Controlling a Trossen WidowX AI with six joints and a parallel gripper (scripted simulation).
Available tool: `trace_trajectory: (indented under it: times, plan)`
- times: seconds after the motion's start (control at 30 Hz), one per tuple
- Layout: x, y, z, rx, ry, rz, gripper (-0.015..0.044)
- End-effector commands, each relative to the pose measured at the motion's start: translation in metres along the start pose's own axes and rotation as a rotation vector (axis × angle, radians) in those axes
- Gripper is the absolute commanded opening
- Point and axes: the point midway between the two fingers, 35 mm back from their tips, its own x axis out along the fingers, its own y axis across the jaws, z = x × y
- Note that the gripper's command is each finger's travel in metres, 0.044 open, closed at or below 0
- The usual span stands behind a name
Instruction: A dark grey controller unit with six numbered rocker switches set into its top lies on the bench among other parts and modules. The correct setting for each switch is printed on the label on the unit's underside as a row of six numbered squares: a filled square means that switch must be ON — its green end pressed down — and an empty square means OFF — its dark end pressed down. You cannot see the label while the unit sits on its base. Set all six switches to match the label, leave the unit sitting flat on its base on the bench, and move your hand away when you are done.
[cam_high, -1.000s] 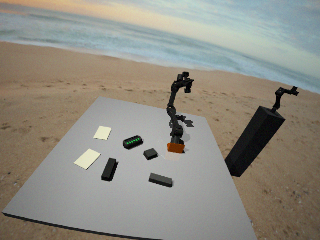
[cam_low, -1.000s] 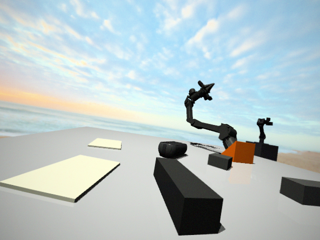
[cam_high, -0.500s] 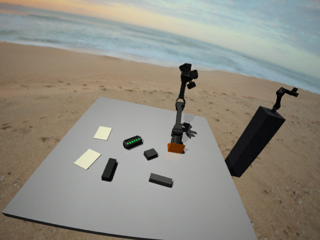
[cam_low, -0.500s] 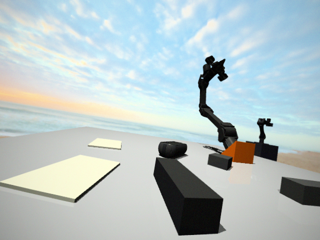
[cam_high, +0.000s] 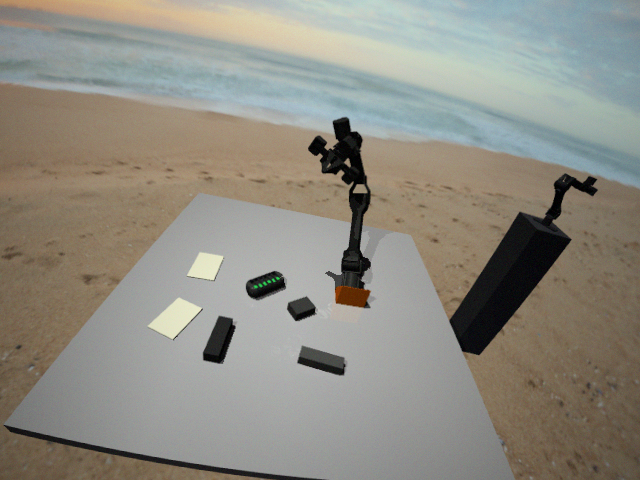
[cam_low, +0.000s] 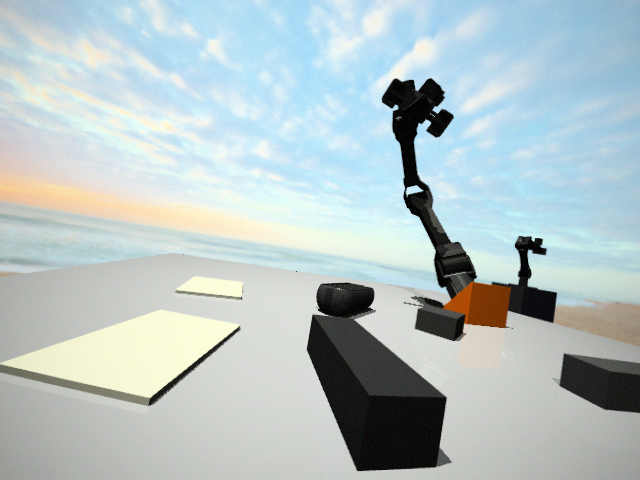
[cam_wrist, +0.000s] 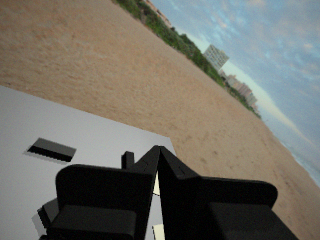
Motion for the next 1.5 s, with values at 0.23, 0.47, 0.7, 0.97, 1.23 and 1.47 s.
trace_trajectory:
  times: [0.23,0.47,0.7,0.97,1.23,1.47]
  plan:
    - [0.128,-0.051,-0.136,0.404,0.494,0.069,0.0]
    - [0.184,-0.049,-0.243,0.65,0.785,0.131,0.0]
    - [0.208,-0.033,-0.313,0.815,0.959,0.177,0.0]
    - [0.232,0.002,-0.407,0.935,1.21,0.249,0.0]
    - [0.233,0.004,-0.412,0.935,1.21,0.249,0.0]
    - [0.237,0.008,-0.422,0.935,1.21,0.249,0.0]
